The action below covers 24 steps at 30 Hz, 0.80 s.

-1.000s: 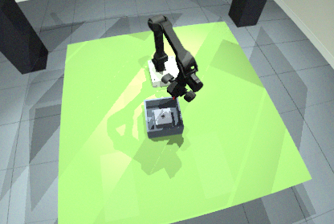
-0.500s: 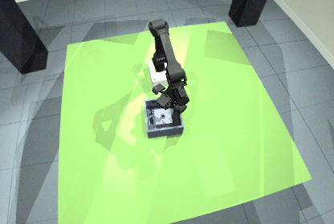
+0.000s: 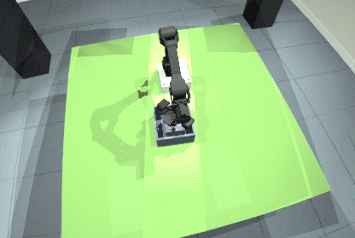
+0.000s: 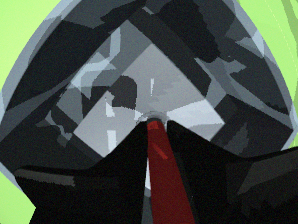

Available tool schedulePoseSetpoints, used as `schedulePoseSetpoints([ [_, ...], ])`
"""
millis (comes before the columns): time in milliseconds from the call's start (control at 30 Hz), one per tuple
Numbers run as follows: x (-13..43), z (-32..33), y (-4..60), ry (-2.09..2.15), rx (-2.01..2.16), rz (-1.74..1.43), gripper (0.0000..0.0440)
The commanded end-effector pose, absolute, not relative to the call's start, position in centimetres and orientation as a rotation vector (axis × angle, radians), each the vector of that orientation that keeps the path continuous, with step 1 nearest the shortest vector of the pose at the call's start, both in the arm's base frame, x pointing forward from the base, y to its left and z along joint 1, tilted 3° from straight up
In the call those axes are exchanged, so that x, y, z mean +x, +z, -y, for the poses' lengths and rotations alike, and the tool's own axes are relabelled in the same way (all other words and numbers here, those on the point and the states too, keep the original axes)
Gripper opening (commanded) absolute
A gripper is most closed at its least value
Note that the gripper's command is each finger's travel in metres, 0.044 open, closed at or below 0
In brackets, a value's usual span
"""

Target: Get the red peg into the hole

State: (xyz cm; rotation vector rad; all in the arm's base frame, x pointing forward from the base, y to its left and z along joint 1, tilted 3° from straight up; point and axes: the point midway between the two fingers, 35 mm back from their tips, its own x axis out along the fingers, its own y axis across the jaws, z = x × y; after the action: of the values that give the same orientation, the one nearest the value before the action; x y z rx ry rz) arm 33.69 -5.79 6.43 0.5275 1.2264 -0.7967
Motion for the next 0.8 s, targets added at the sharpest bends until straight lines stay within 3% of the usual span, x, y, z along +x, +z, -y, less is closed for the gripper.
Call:
schedulePoseSetpoints([
  [0,33.6,5.9,5.0,-0.768,0.521,-1.275,0.0126],
  [67,33.8,6.1,4.6,-0.763,0.53,-1.287,0.0163],
  [133,34.2,6.4,4.8,-0.744,0.517,-1.289,0.0166],
  [467,37.4,6.8,6.3,-0.673,0.563,-1.298,0.0427],
  [767,40.9,6.1,8.5,-0.569,0.604,-1.287,0.044],
])
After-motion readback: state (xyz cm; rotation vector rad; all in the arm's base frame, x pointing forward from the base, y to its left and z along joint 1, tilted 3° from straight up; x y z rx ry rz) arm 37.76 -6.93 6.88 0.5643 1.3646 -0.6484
